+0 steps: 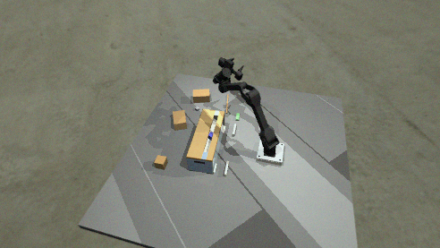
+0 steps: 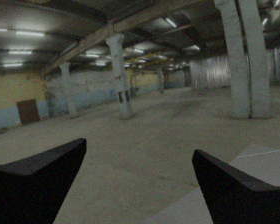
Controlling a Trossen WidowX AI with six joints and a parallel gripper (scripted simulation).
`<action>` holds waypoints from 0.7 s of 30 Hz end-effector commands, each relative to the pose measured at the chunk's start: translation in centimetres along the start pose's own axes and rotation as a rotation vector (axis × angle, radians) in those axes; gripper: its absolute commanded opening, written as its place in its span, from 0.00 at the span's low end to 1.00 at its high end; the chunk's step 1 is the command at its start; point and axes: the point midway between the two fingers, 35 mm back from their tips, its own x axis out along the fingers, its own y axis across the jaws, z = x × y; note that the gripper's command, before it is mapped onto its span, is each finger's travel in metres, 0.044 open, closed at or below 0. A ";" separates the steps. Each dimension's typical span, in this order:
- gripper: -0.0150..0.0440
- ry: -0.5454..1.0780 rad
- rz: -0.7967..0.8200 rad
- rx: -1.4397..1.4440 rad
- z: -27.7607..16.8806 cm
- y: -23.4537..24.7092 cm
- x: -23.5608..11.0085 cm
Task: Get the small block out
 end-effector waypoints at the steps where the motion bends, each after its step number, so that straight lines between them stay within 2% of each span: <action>1: 0.93 0.001 0.005 -0.007 0.0 0.1 -0.1; 4: 0.93 0.016 0.088 -0.115 0.1 1.8 -2.0; 10: 0.93 0.045 0.422 -0.507 -0.4 6.7 -10.2; 21: 0.93 0.027 0.832 -0.930 -1.7 8.4 -21.1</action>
